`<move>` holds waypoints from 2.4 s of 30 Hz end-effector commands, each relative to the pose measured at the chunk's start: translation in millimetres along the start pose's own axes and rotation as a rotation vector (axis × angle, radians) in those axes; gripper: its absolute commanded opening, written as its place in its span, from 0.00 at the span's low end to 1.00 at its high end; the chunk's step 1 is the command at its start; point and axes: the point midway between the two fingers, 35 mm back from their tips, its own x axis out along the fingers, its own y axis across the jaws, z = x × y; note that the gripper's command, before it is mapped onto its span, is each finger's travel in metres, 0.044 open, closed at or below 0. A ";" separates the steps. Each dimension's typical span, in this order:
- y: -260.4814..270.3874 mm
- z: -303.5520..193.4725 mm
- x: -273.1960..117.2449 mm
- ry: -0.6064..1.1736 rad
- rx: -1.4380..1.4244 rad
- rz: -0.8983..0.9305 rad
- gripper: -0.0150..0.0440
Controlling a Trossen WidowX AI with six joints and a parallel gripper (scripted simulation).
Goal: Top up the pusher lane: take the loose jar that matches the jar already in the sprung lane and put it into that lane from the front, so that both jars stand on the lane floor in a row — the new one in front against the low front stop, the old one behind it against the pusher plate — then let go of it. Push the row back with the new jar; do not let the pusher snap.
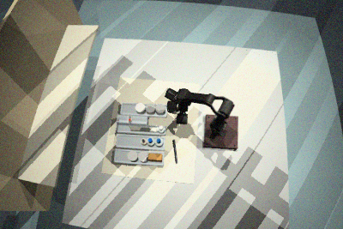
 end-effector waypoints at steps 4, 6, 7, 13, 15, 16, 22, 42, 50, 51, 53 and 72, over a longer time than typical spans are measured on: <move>-0.3 1.7 -7.1 -0.002 0.005 0.004 0.31; -1.3 3.3 -17.4 -0.002 0.005 0.003 0.25; -1.7 3.9 -22.6 -0.002 0.005 0.003 0.25; -3.0 5.3 -54.7 -0.002 0.005 0.003 0.25; -3.0 4.9 -65.7 -0.002 0.005 0.003 0.25; -2.9 4.5 -71.1 -0.002 0.005 0.003 0.25; -1.2 0.1 -103.1 -0.002 0.005 0.003 0.25; 49.2 42.3 -82.8 -0.005 -0.017 0.006 0.25; 83.8 59.9 -68.8 -0.008 -0.029 0.011 0.25; 88.5 61.7 -67.1 -0.008 -0.030 0.011 0.25; 97.9 65.1 -63.5 -0.008 -0.033 0.012 0.25; 115.3 69.8 -32.9 -0.009 -0.038 0.015 0.25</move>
